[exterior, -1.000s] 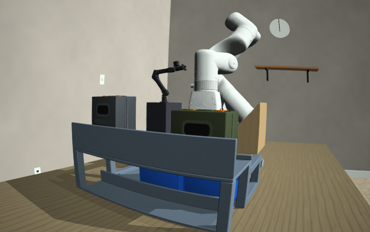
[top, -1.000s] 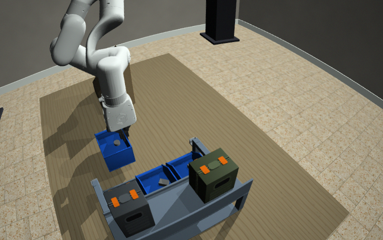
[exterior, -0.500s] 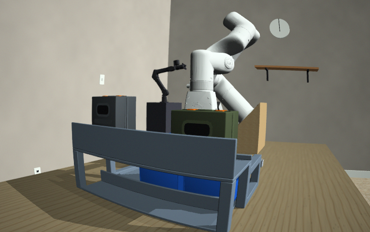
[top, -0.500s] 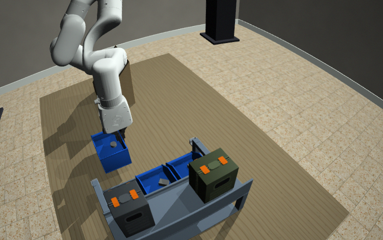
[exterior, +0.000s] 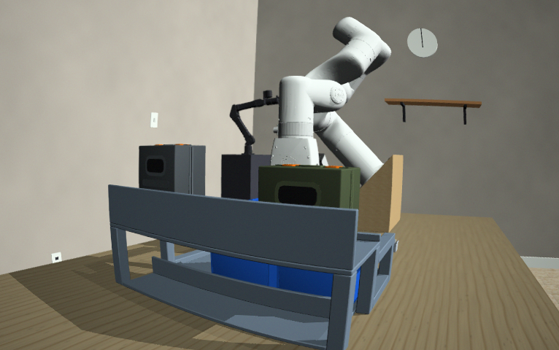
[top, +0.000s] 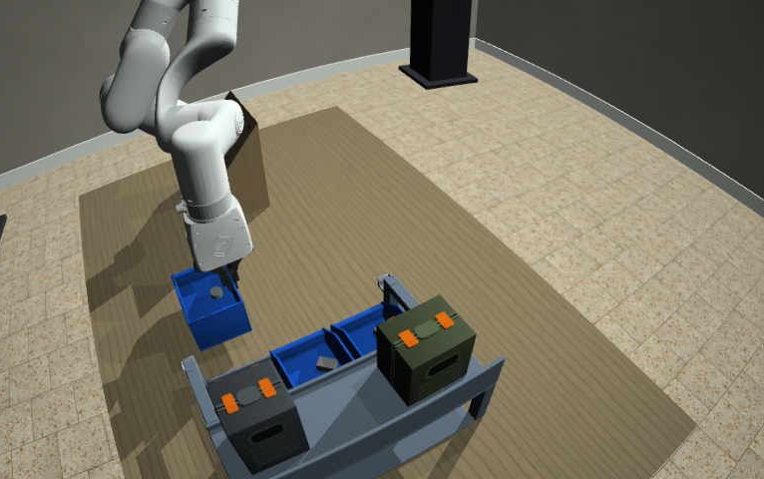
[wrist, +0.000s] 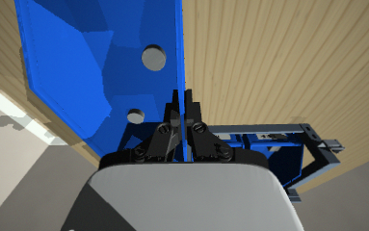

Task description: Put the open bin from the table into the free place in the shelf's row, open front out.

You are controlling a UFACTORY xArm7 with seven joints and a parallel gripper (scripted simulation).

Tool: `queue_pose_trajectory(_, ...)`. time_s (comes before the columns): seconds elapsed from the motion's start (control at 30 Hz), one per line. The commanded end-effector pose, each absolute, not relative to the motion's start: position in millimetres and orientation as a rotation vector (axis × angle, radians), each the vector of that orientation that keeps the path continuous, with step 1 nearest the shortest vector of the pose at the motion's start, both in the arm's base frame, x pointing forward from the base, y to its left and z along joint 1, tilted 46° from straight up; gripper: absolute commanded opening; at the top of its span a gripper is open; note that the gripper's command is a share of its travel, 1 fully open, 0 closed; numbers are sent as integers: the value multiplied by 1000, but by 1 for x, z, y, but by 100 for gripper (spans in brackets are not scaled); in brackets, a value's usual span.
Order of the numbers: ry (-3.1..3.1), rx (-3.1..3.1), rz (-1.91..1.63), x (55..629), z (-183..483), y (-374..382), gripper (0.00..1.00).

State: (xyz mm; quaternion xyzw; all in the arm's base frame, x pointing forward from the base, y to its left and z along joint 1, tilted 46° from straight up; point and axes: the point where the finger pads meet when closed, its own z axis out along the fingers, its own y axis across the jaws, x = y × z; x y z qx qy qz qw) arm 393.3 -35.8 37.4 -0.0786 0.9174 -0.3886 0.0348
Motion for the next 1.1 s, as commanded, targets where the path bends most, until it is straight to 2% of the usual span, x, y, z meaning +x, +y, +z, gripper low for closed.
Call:
queue_pose_trajectory(0.0, 2818, -249, -1190, 395, 39, -35, 0)
queue_pose_trajectory(1.07, 2818, -249, -1191, 396, 45, -41, 0)
